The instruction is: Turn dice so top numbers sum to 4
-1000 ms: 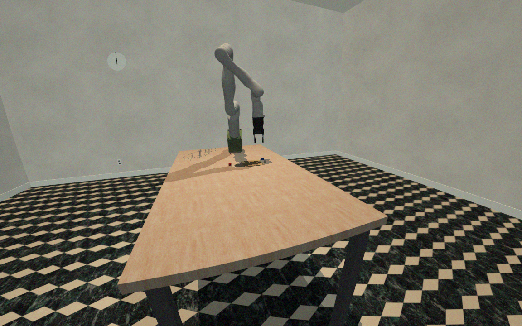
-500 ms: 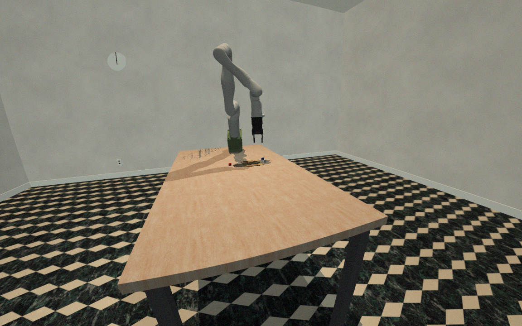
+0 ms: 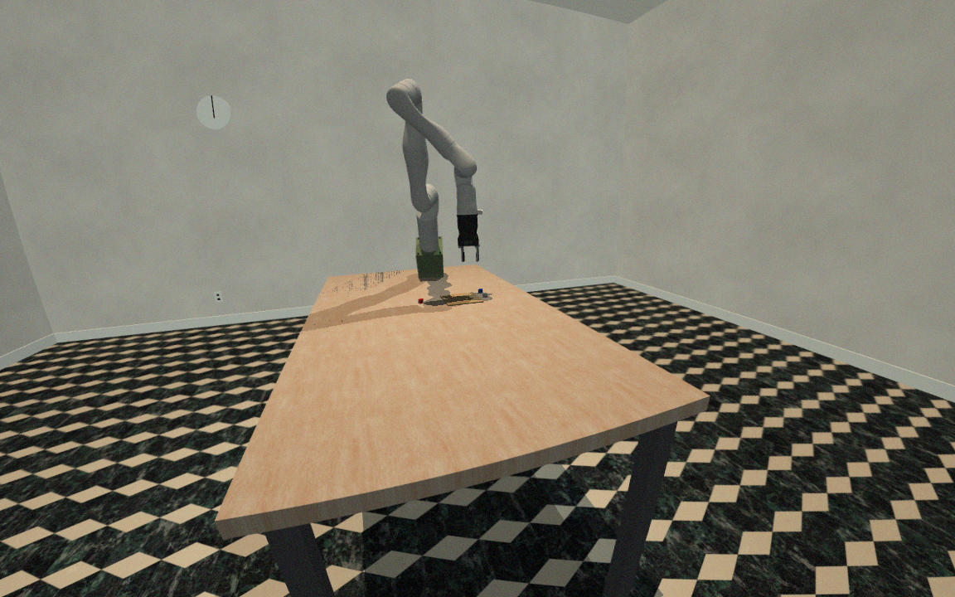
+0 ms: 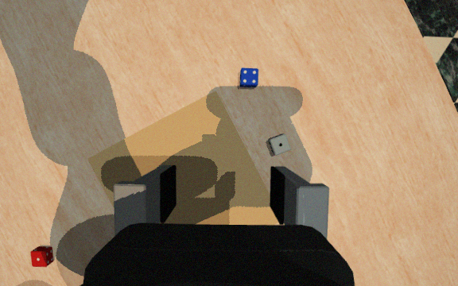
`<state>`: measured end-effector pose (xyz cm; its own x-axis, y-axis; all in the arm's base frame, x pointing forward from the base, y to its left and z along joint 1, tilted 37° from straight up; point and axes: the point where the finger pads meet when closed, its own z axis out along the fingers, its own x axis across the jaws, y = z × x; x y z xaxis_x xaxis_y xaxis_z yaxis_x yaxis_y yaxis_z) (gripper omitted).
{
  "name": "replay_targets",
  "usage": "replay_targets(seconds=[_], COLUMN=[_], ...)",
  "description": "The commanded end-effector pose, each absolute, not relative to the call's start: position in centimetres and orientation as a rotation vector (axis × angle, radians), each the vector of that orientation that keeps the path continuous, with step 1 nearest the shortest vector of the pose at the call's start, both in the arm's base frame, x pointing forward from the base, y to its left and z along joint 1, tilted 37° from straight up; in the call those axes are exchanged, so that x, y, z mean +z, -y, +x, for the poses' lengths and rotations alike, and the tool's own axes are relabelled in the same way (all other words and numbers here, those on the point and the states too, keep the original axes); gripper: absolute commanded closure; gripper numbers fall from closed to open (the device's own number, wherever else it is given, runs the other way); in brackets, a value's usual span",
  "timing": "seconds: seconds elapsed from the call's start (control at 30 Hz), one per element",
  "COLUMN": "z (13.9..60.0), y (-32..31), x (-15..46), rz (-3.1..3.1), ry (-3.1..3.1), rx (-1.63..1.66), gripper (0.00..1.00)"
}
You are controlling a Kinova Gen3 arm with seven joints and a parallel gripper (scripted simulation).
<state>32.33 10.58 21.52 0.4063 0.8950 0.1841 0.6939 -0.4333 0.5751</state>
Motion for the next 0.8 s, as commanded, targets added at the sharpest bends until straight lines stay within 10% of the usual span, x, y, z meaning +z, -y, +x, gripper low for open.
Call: replay_targets(seconds=[0.0, 0.77], z=[32.4, 32.9], y=[-10.6, -8.9], x=[21.6, 22.3], rz=[2.259, 2.374], ry=[-1.358, -1.207], rx=[0.672, 0.727], gripper=[0.0, 0.0])
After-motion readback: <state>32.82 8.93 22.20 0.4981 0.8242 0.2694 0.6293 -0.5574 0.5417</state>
